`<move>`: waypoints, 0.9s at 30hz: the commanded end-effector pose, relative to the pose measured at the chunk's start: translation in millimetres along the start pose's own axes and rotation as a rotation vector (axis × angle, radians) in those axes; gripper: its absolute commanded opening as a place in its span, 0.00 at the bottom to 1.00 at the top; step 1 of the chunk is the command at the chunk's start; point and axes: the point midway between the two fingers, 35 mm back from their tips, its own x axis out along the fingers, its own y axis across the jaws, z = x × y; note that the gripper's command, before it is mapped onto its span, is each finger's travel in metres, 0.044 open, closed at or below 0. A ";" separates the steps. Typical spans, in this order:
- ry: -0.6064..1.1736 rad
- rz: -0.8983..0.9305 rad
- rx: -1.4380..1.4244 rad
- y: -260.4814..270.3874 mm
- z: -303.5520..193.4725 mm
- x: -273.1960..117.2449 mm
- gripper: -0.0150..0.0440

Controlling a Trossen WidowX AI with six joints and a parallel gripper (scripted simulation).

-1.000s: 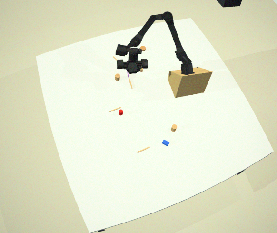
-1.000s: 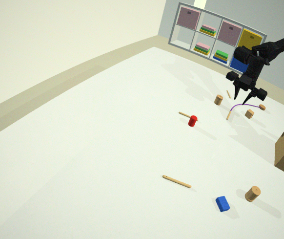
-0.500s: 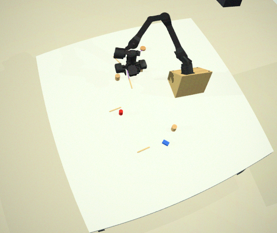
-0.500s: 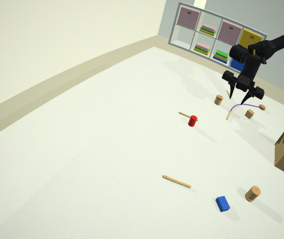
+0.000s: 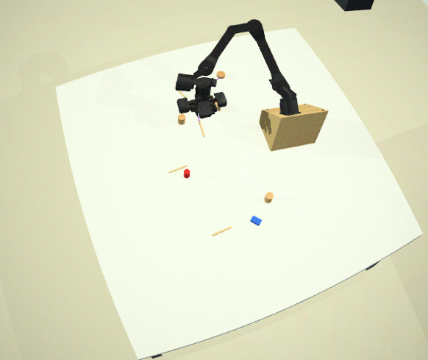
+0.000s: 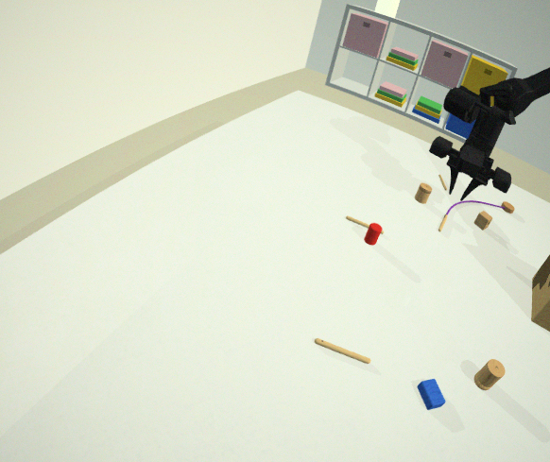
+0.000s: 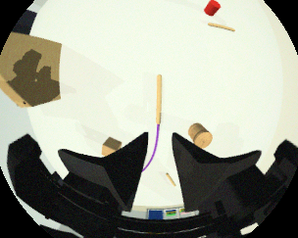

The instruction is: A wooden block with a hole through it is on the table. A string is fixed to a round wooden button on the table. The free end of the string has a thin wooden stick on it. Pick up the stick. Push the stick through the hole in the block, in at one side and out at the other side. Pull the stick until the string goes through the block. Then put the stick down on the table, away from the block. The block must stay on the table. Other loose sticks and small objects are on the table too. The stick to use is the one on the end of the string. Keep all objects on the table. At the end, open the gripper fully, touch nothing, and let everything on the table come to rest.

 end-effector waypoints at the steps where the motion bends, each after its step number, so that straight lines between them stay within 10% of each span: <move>1: 0.005 0.002 -0.002 -0.1 -0.7 4.0 0.46; 27: 0.006 0.002 -0.002 -0.2 -1.1 46.5 0.46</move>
